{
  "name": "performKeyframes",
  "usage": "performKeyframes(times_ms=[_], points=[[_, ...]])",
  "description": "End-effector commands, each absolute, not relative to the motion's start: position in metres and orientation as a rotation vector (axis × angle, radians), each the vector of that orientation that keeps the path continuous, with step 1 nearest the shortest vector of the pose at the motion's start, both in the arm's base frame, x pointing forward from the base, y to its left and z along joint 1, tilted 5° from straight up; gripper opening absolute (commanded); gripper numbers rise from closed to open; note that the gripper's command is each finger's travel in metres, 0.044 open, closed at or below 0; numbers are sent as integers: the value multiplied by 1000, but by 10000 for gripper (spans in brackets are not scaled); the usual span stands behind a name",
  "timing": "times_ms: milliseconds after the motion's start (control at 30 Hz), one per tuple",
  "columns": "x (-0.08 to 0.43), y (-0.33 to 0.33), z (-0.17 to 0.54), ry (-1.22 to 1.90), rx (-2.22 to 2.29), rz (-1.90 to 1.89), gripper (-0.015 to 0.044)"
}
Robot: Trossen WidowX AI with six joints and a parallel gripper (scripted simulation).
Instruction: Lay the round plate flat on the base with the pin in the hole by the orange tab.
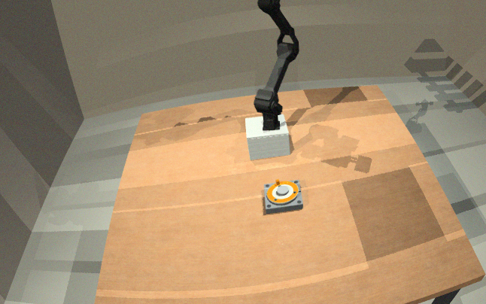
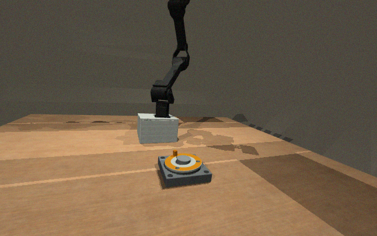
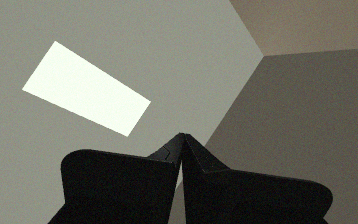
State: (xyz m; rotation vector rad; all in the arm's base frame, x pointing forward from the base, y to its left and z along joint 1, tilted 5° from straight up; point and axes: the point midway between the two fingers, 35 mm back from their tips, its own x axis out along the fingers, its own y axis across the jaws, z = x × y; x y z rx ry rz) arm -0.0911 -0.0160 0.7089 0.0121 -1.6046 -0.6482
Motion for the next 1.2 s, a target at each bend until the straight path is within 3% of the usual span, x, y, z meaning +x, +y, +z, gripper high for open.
performKeyframes(times_ms=[0, 467, 700, 933, 1167], points=[[-23, -51, 704, -1409, 66, -621, 0], [203, -128, 606, -688, 112, -592, 0], [313, -126, 500, -262, 100, -498, 0], [377, -107, 375, 157, 70, -393, 0], [395, -70, 240, 597, 27, -257, 0]])
